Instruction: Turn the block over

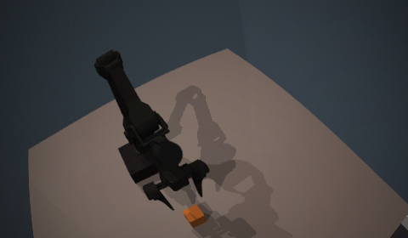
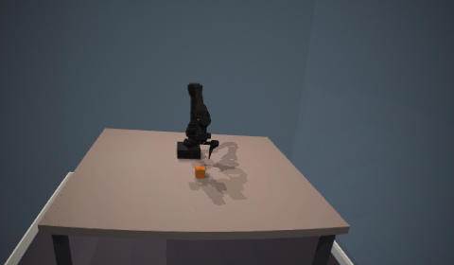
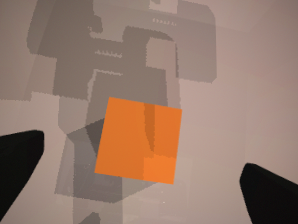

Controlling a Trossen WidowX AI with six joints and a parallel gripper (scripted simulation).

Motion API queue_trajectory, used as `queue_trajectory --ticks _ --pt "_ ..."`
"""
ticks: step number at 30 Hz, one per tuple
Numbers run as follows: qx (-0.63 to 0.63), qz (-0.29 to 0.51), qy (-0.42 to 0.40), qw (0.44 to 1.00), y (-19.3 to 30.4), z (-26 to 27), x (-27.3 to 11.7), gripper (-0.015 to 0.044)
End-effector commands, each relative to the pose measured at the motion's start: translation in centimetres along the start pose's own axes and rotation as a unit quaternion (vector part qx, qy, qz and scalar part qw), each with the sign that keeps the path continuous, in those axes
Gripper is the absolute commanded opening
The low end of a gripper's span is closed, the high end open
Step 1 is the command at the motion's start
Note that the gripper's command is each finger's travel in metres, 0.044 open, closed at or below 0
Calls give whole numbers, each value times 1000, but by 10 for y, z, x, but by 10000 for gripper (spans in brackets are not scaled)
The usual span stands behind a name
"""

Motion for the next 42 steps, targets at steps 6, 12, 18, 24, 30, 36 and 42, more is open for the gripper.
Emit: queue_trajectory --ticks 6,12,18,24,30,36,42 --pt "0 99 21 995 -30 8 -2 440" --pt "0 199 44 979 -60 15 2 440" --pt "1 256 56 965 -74 18 4 440" --pt "1 256 56 965 -57 14 34 440" --pt "1 256 56 965 -51 12 43 440" --pt "1 256 56 965 -47 11 49 440" --pt "1 256 56 965 -43 11 57 440"
Point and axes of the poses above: the point midway between the two fingers, 35 mm back from their tips, its own x axis out along the fingers, its own z axis across the jaws, y = z × x, the point moved 7 cm from there along -x, back along the fingers, and after that the axes turned 13 degrees about x, right-handed, at the moved point
